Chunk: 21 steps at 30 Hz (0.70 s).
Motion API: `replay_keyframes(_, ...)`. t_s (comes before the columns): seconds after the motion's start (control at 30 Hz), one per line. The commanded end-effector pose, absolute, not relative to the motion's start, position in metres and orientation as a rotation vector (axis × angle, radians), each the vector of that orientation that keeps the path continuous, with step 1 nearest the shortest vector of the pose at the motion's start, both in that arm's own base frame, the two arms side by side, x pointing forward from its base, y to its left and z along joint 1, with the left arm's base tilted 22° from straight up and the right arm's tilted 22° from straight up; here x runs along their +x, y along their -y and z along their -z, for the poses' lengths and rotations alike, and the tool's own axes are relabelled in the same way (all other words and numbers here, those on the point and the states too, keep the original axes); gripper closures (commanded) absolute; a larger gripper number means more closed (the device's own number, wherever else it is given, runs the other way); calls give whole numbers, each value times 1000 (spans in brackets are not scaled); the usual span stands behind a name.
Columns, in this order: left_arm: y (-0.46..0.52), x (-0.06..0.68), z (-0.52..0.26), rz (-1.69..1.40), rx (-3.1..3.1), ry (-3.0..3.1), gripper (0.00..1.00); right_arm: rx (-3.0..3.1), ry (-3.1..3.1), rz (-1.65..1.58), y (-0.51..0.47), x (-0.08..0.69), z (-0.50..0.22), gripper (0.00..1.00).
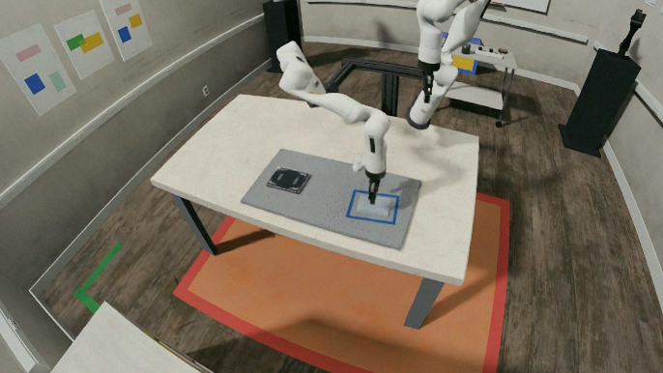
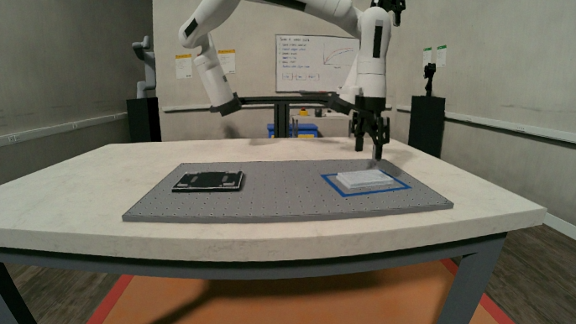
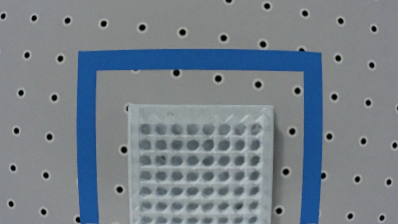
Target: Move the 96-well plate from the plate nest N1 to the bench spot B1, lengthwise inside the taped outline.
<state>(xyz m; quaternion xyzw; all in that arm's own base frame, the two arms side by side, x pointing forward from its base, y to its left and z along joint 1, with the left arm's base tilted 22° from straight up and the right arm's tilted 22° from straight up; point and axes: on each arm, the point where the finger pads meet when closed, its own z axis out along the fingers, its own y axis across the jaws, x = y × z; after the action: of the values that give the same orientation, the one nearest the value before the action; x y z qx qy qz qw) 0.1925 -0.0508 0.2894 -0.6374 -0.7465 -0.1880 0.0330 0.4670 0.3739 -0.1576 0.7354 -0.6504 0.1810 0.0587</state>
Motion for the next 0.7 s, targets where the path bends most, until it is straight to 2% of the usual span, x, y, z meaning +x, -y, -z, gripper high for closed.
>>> replay_keyframes(0.0,51,193,-290,580,-1962,2298,2,2230,1972,-549,-376,467,155,2)
replay_keyframes(0.67,51,193,-290,580,-1962,2298,2,2230,1972,-549,-377,466,150,2)
